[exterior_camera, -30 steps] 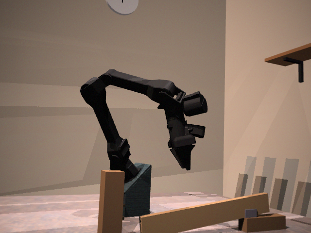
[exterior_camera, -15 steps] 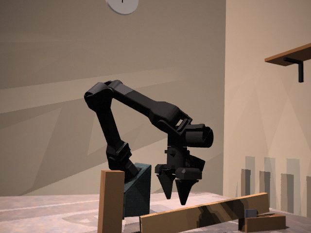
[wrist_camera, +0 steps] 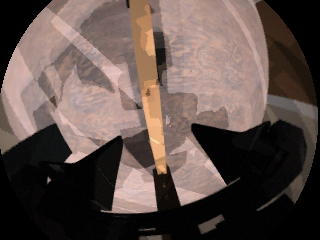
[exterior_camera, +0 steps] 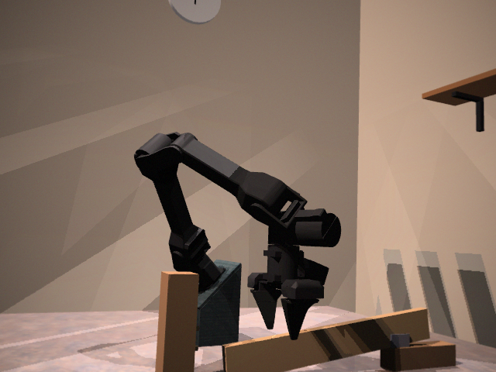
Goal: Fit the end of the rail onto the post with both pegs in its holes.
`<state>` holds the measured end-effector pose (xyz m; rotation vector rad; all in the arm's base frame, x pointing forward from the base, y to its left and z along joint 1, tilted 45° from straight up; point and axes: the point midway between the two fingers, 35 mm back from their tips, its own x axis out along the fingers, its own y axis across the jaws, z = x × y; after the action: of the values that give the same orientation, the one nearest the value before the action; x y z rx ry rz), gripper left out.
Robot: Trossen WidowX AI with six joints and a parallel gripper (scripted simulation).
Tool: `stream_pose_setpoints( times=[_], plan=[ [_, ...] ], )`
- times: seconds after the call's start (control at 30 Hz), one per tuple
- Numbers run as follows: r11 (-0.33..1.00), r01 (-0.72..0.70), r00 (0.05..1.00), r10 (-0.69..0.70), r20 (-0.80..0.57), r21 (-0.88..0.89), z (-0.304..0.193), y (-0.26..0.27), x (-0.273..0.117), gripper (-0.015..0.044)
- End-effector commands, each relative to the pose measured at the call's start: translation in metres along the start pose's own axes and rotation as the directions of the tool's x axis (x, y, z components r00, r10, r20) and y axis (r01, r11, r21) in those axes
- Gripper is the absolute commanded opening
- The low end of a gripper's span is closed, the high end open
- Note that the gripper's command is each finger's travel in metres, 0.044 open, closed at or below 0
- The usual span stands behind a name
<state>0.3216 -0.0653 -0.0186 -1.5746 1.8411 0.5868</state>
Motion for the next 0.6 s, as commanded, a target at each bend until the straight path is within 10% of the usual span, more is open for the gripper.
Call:
stream_pose_setpoints(
  times=[0.0, 0.57],
  plan=[
    [1.0, -0.003, 1.0, 0.003, -0.006, -0.007, 0.0, 0.001, 0.008, 0.044],
    [1.0, -0.003, 1.0, 0.003, -0.007, -0.007, 0.0, 0.001, 0.036, 0.044]
  ],
)
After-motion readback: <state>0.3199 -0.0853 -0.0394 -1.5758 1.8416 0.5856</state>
